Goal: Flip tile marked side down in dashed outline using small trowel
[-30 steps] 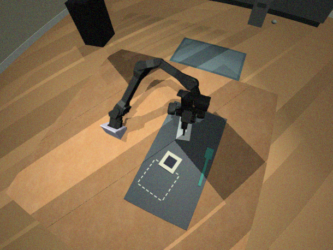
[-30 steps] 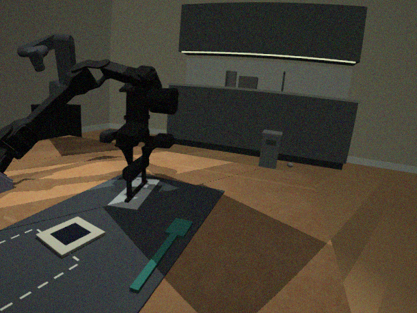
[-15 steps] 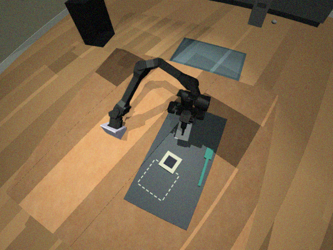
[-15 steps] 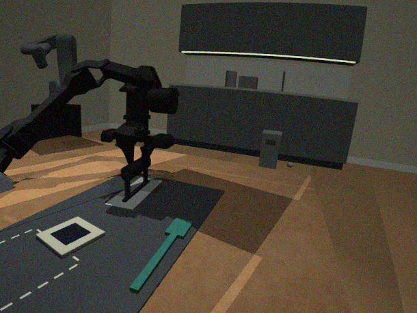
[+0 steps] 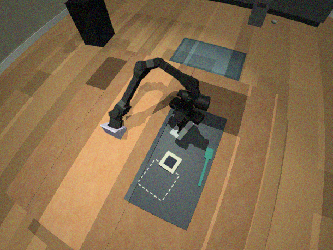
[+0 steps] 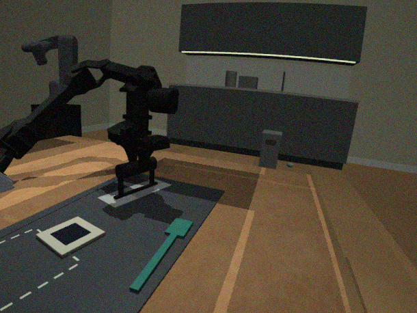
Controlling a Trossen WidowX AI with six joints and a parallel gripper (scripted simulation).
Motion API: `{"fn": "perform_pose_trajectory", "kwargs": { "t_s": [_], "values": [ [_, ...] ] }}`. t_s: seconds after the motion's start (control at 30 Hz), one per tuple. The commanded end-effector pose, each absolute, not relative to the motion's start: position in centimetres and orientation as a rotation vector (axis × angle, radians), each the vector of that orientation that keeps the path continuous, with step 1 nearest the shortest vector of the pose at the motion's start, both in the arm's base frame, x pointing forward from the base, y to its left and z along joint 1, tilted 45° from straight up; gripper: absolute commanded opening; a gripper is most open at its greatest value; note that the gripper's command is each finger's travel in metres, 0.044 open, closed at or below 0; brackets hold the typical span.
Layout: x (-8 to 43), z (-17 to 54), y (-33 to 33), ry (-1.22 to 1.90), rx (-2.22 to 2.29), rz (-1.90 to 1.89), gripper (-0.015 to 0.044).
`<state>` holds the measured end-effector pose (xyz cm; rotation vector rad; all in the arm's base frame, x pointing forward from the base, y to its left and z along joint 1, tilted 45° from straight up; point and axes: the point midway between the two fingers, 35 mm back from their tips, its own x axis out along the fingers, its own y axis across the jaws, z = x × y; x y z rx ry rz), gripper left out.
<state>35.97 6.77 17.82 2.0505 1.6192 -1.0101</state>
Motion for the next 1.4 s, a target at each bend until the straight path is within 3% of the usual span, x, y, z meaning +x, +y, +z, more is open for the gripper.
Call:
{"fn": "perform_pose_trajectory", "kwargs": {
  "t_s": [0.0, 0.2, 0.4, 1.37],
  "values": [
    [35.9, 17.8, 6.8, 1.607, 2.103, -1.097, 0.0130],
    [35.9, 17.8, 6.8, 1.607, 2.103, -1.097, 0.0130],
    [35.9, 17.8, 6.8, 1.607, 2.103, -1.097, 0.0270],
    [35.5, 20.9, 3.7, 1.601, 2.116, -1.122, 0.0270]
  ]
}}
